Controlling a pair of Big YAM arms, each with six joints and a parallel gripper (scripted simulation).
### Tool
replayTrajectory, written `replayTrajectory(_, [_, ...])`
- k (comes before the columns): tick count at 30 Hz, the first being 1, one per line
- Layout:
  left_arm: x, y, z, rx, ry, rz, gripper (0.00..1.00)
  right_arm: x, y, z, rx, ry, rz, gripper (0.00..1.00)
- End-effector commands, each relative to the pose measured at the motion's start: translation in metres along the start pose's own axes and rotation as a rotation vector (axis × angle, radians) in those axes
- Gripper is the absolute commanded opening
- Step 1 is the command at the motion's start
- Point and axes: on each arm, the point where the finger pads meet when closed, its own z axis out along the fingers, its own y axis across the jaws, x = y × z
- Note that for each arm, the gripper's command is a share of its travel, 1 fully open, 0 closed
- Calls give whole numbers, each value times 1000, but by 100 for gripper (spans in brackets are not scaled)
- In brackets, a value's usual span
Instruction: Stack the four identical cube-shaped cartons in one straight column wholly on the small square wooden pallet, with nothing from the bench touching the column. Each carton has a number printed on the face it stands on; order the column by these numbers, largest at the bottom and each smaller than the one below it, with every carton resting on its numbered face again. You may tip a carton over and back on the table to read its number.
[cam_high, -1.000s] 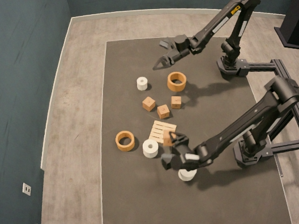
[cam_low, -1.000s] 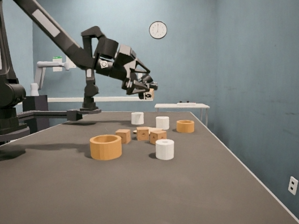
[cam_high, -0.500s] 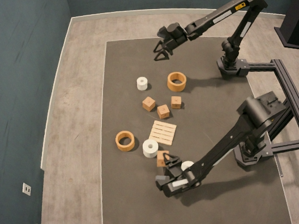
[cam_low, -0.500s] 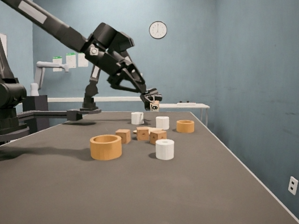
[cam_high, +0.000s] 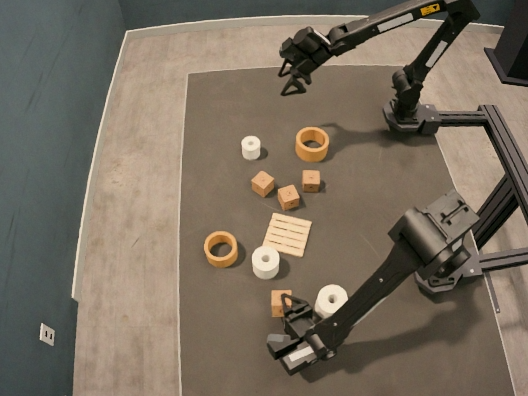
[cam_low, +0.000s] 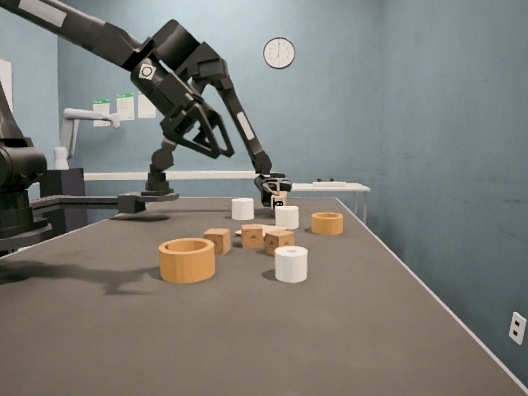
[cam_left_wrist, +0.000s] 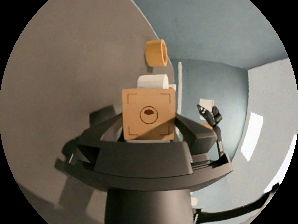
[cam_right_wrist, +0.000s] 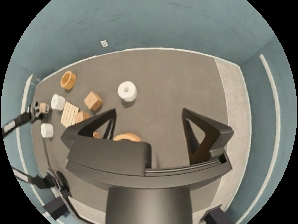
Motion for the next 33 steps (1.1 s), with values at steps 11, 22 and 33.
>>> replayTrajectory(11, [-3,-21,7,-405,-62,221,46,-43,2,-10,-1,-63,-21,100])
replayTrajectory(22, [-2,-15,7,-848,-118,413,46,-26,2,-6,-2,-36,-22,100])
replayTrajectory(33, [-11,-17,2,-1096,-172,510,46,-26,2,-6,-2,-36,-22,100])
